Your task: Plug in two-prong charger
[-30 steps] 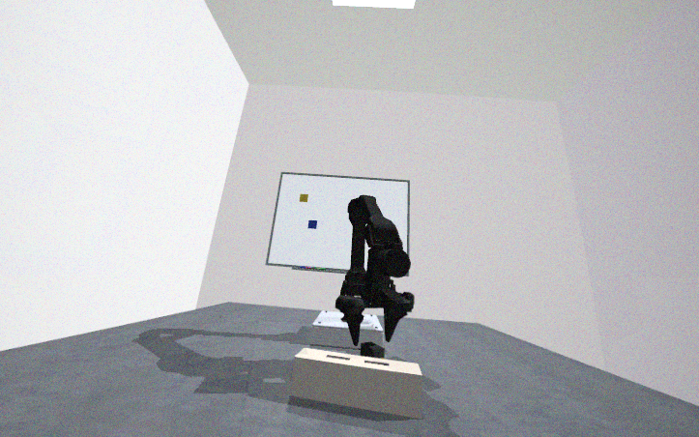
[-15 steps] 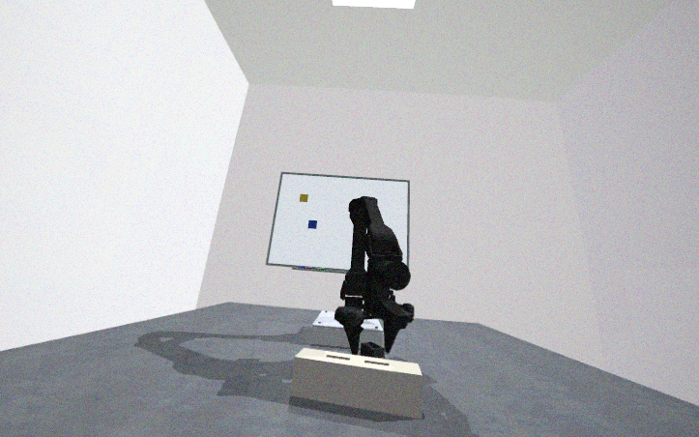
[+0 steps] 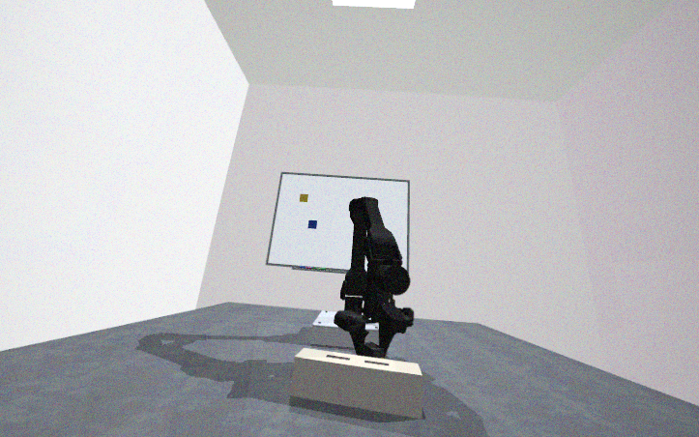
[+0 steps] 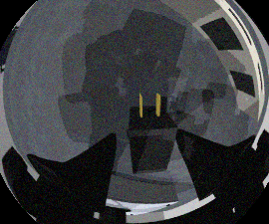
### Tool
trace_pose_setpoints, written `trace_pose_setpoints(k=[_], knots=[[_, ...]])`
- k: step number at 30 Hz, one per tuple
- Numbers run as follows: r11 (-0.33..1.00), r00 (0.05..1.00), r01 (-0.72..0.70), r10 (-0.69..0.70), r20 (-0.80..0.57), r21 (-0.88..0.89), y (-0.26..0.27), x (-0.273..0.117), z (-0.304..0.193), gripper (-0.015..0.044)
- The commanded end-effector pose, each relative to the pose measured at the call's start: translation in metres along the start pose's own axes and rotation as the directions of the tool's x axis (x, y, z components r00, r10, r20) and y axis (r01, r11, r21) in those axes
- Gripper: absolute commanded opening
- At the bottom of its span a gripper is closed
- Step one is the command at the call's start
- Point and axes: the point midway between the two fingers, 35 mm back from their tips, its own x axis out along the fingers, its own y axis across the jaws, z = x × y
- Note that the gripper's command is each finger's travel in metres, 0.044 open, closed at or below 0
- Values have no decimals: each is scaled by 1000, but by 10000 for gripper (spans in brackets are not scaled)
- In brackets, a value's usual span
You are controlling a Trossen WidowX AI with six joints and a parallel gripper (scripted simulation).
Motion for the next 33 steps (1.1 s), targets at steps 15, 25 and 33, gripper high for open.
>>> trace_pose_setpoints(k=[15, 25, 33], knots=[[1000, 1000, 1, -1, 0, 1, 0, -16, 0, 0], [1000, 1000, 3, -3, -1, 3, 1, -54, -7, 0], [998, 1000, -1, 1, 0, 66, -4, -50, -7, 0]])
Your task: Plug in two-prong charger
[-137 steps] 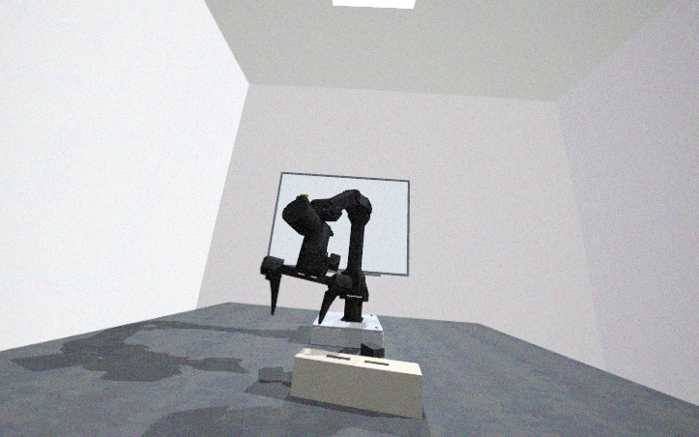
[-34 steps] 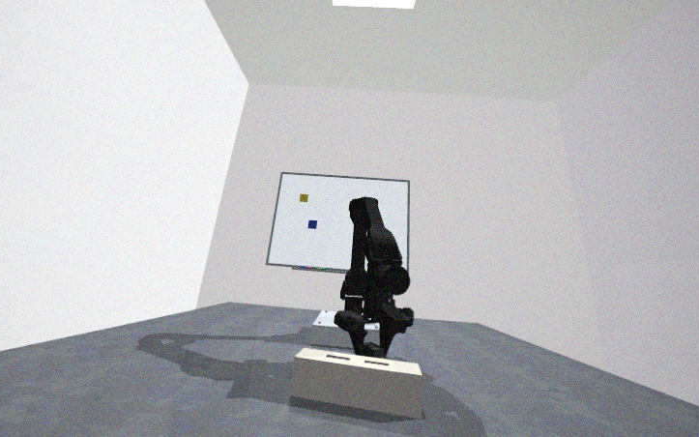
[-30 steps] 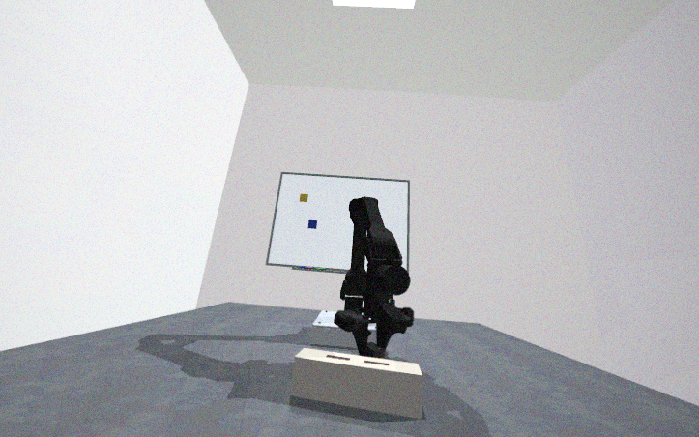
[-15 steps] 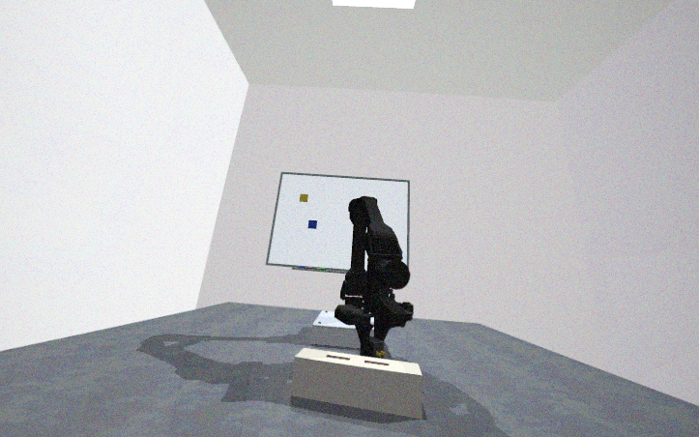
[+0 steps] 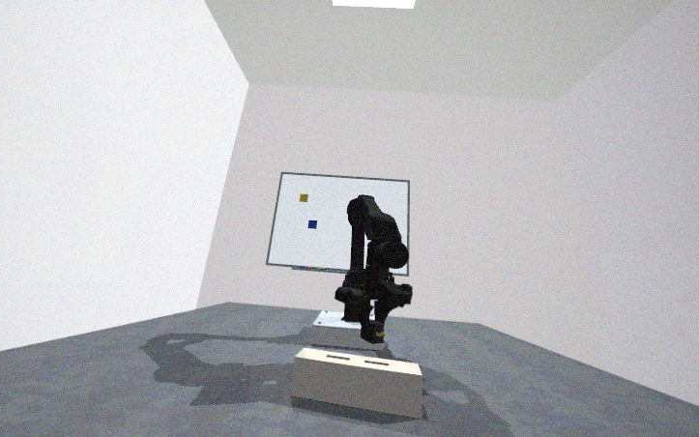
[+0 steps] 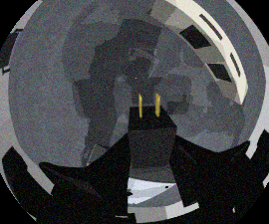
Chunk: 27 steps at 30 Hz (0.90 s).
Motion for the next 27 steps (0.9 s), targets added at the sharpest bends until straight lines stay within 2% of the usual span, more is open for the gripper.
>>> trace_pose_setpoints(k=[1, 14, 27], knots=[[998, 1000, -2, 1, 3, 62, -5, 1, 1, 0], [954, 1000, -18, 17, 7, 299, -25, 17, 1, 0], [854, 999, -34, 31, 14, 520, -45, 33, -3, 0]])
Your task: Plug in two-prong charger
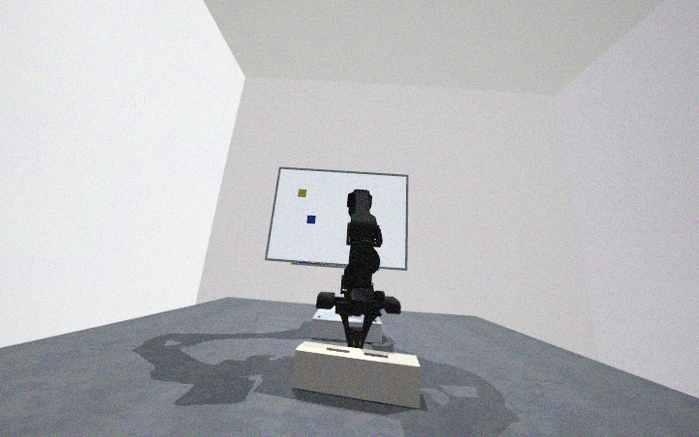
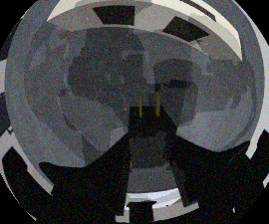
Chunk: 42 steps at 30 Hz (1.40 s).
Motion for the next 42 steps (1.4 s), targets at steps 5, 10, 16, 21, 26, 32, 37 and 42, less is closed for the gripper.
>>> trace_pose_setpoints(k=[5, 10, 16, 21, 26, 32, 37, 42], knots=[[986, 1000, -14, 14, 1, 166, -13, 11, 3, 0], [985, 1000, -14, 14, 1, 169, -14, 11, 6, 0], [984, 1000, -15, 14, 2, 176, -16, 10, 13, 0], [983, 1000, -15, 15, 2, 181, -18, 9, 19, 0], [982, 1000, -15, 15, 3, 187, -20, 9, 25, 0], [981, 1000, -16, 15, 3, 193, -22, 9, 32, 0], [980, 1000, -16, 16, 4, 199, -24, 9, 38, 0], [979, 1000, -16, 16, 4, 204, -26, 9, 44, 0]])
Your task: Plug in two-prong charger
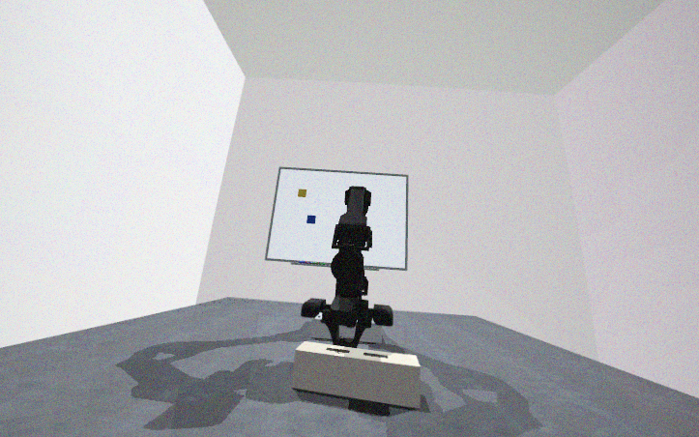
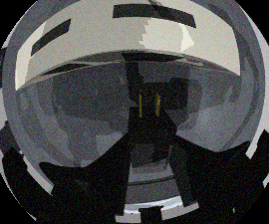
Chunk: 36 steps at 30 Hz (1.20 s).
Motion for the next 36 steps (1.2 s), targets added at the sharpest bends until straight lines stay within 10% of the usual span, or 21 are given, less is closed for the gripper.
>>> trace_pose_setpoints(k=[1, 36], knots=[[1000, 1000, -4, 4, 5, 10, 0, -1, 8, 0], [1000, 1000, -5, 5, 5, 17, 0, -2, 19, 0]])
